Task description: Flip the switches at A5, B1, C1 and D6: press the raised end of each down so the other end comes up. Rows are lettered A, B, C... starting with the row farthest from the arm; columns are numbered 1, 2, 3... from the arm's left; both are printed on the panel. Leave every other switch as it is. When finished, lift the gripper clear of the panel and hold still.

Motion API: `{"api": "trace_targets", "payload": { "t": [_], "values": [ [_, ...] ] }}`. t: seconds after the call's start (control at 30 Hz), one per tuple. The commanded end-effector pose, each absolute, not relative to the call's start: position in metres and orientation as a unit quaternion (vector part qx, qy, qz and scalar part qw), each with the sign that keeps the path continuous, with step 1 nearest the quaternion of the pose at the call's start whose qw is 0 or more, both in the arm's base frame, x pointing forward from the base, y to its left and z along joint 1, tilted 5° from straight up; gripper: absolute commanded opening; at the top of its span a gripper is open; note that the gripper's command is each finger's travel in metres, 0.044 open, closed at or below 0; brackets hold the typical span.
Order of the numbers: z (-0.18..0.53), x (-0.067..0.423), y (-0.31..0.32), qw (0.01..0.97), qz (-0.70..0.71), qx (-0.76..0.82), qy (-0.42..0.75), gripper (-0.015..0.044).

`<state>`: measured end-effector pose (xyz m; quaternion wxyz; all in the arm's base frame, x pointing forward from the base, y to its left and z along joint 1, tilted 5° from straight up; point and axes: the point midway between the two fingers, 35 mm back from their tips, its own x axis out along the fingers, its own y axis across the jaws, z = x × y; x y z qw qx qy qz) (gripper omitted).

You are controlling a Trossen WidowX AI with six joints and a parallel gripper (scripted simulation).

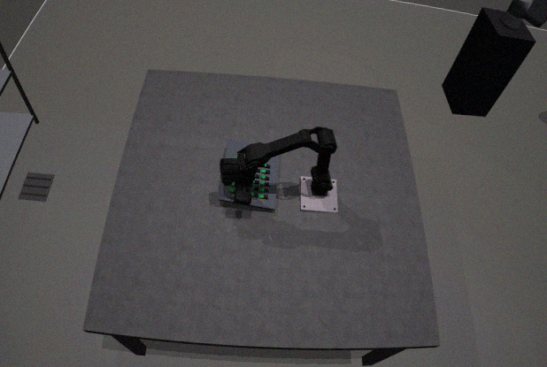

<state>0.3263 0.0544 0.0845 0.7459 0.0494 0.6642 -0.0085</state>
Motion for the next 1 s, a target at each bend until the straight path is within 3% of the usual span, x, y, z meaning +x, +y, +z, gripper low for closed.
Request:
{"api": "trace_targets", "payload": {
  "t": [0.0,0.43,0.6,0.77,0.97],
  "values": [
    [0.082,0.325,0.055,0.744,-0.009,0.050,0.666,0.0000],
    [0.080,0.325,0.055,0.744,-0.009,0.050,0.666,0.0000],
    [0.142,0.316,0.052,0.752,-0.010,0.050,0.657,0.0000],
    [0.146,0.313,0.052,0.752,-0.010,0.050,0.657,0.0000],
    [0.138,0.259,0.057,0.751,-0.010,0.050,0.659,0.0000]
  ]
}}
